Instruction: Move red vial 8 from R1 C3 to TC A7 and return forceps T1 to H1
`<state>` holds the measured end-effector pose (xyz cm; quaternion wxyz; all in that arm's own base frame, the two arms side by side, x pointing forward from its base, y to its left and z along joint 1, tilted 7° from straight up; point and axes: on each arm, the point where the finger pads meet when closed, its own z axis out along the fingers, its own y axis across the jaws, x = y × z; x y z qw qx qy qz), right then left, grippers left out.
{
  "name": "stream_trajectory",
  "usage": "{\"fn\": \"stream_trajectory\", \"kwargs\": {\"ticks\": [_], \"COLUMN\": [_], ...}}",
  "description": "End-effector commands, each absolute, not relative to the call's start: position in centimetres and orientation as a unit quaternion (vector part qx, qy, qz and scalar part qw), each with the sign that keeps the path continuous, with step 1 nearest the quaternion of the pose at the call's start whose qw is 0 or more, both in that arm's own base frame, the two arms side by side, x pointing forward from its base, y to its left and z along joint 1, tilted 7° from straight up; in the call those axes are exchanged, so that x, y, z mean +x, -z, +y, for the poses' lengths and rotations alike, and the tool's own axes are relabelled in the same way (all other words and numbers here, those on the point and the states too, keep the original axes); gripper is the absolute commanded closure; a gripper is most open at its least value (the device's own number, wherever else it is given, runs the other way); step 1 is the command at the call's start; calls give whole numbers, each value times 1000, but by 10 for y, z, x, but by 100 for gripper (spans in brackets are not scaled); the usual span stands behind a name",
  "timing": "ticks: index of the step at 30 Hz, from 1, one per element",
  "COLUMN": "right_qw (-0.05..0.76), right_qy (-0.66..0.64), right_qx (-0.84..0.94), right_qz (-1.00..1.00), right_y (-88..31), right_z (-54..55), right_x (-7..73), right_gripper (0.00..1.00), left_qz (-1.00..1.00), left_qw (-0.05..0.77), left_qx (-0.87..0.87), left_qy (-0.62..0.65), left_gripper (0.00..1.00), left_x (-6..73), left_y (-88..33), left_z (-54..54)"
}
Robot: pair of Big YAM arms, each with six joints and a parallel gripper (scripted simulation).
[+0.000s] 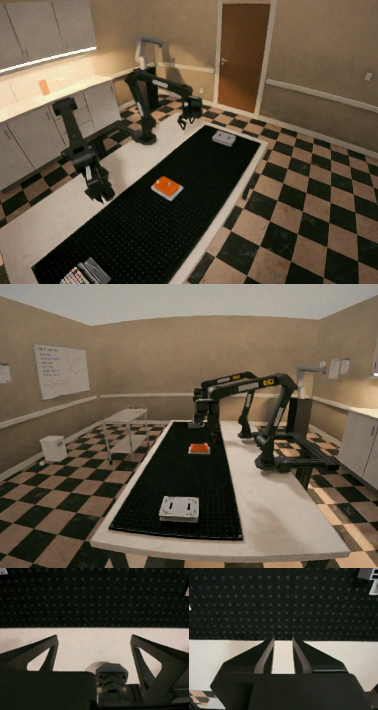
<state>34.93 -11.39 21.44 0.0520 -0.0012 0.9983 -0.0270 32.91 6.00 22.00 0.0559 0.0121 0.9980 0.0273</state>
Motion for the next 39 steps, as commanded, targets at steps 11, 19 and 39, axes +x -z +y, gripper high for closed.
{"fn": "stream_trajectory", "kwargs": {"ticks": [11,19,39], "right_qw": [79,79,70], "right_qy": [37,38,36], "right_qx": [-10,-10,-10], "right_qz": [996,996,997], "right_y": [-230,-227,-218], "right_z": [-169,-191,-253], "right_x": [394,405,435], "right_gripper": [76,76,76], "left_qz": [997,997,997], "left_qw": [72,72,72], "left_qx": [17,17,17], "left_qy": [-30,-30,-30], "left_gripper": [0,0,0], "left_x": [347,347,347], "left_y": [-239,-239,-239], "left_z": [63,63,63]}}
